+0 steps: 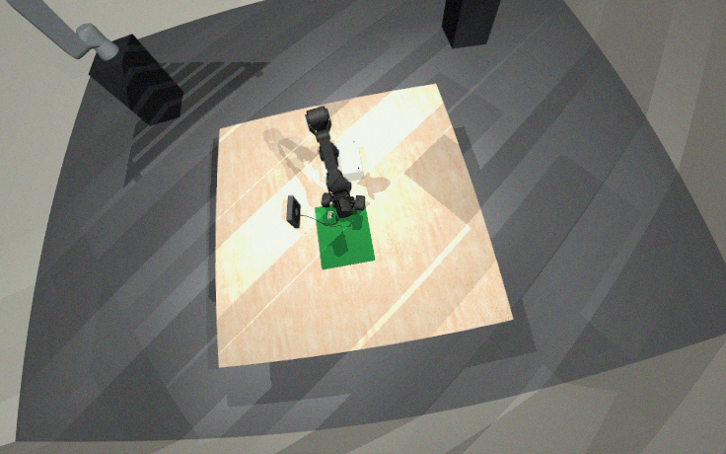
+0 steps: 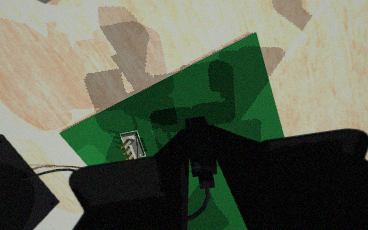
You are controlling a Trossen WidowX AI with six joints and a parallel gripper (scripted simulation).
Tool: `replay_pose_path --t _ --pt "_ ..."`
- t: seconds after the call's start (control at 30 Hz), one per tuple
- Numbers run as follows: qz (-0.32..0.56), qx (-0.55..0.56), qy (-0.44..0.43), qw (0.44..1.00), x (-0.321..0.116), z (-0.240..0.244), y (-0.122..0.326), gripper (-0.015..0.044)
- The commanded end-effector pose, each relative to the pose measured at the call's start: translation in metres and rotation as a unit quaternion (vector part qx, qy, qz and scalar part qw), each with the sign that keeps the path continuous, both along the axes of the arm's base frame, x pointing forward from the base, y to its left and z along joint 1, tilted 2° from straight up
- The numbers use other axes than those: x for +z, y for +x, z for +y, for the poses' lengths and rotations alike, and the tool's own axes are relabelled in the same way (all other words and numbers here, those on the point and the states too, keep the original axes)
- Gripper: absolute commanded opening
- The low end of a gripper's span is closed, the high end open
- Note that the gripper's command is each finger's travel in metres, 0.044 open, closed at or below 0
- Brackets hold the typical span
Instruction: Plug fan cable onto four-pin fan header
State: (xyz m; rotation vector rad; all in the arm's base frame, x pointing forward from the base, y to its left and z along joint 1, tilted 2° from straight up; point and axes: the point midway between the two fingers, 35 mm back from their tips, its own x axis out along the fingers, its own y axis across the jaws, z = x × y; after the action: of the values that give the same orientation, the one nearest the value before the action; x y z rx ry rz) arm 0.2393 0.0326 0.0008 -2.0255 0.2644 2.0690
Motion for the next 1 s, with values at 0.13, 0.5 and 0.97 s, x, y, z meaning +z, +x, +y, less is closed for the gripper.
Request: replay_pose_path --t 0.13,0.5,0.97 --pt "-0.01 -0.014 -0.001 1.0 0.02 -0.001 0.005 0.0" --pt "-0.002 -0.201 -0.002 0.98 0.019 -0.011 0.006 0.0" --pt "0.007 -0.431 -0.004 0.902 0.019 -0.025 0.006 0.0"
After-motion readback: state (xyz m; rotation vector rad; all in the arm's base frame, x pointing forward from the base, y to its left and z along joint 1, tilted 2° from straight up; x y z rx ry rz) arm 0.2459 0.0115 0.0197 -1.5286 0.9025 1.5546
